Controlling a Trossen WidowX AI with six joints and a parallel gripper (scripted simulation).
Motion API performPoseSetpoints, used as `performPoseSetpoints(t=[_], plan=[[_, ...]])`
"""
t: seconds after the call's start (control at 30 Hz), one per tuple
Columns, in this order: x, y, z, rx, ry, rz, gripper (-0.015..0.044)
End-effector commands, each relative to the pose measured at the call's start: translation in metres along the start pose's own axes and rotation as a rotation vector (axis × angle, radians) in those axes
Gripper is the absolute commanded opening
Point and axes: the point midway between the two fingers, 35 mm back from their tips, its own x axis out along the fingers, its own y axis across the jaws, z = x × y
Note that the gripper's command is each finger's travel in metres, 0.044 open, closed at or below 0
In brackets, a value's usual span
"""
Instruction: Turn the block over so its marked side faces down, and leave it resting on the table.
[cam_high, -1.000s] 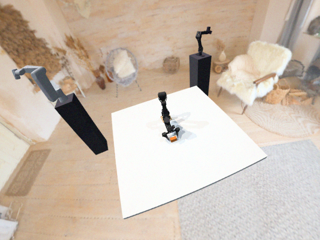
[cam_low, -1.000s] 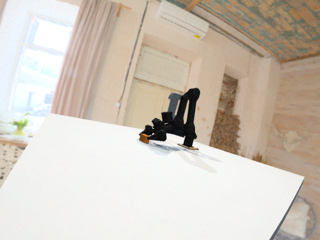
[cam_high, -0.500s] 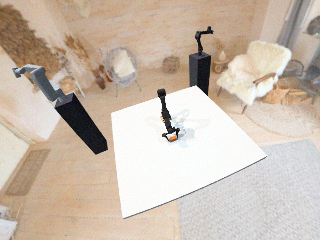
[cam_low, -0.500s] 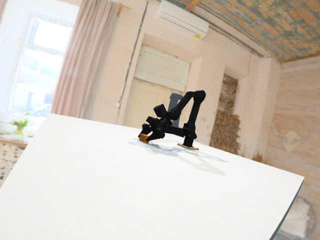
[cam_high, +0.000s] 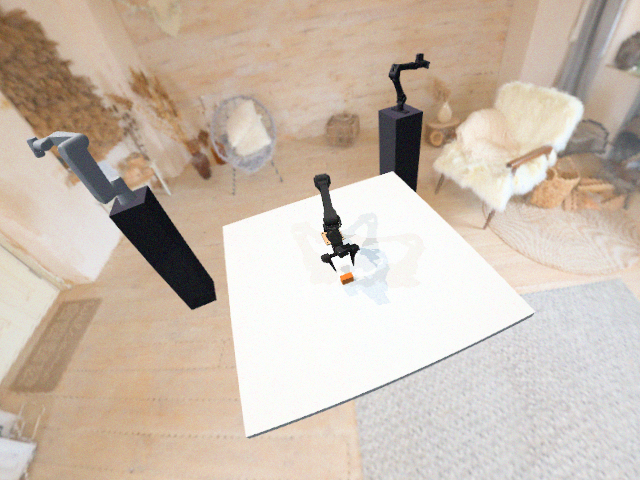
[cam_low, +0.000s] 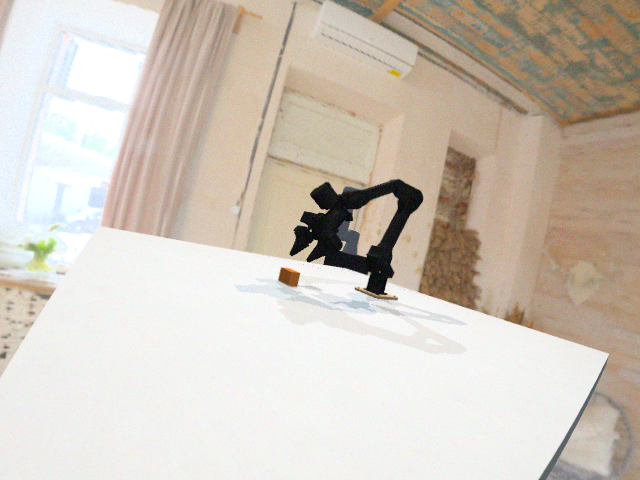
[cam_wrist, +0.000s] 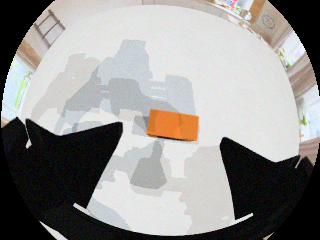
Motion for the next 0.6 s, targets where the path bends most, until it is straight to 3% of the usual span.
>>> performPoseSetpoints(t=[0.0, 0.57], plan=[[-0.008, 0.000, 0.003, -0.008, 0.004, -0.005, 0.0440], [-0.010, -0.001, 0.047, -0.003, 0.535, -0.004, 0.0440]])
